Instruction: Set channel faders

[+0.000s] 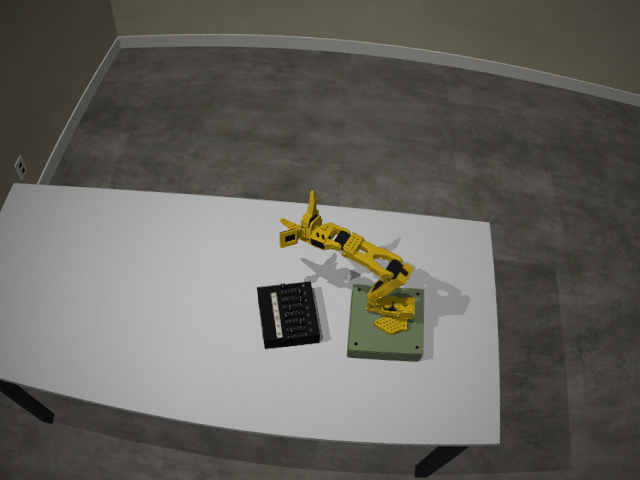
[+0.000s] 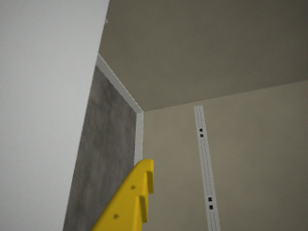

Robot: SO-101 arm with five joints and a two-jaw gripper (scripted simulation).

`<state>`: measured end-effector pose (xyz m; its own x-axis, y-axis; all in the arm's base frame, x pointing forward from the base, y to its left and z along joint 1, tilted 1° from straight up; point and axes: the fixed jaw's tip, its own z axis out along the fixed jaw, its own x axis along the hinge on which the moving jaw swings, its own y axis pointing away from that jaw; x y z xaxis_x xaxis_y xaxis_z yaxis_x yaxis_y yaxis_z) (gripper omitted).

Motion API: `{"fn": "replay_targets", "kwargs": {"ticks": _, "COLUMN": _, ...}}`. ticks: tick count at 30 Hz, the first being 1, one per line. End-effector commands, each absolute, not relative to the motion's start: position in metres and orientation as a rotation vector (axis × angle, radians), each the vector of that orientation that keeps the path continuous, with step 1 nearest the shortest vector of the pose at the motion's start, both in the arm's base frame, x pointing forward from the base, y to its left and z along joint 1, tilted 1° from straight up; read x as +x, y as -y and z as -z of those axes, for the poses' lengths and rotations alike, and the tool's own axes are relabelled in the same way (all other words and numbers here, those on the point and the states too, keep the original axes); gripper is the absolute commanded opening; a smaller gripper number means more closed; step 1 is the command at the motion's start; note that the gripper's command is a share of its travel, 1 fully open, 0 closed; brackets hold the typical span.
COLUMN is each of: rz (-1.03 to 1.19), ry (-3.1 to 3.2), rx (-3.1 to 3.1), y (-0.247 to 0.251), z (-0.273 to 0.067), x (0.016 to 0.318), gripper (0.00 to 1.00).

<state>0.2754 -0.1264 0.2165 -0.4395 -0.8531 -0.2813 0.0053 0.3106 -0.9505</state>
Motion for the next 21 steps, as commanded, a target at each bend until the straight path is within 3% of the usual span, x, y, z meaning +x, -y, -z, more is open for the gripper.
{"fn": "replay_targets", "kwargs": {"ticks": 1, "rz": 1.245, "ry": -1.709, "rx": -0.768, "y": 0.126, "z": -0.218, "x": 0.275, "gripper": 0.0}}
{"fn": "replay_targets", "kwargs": {"ticks": 15, "rz": 1.084, "ry": -1.784, "rx": -0.736, "y": 0.11, "z": -0.206, "x": 0.281, "gripper": 0.0}}
{"fn": "replay_targets", "kwargs": {"ticks": 21, "rz": 0.885, "ry": -1.883, "rx": -0.691, "y": 0.089, "z": -0.192, "x": 0.287, "gripper": 0.0}}
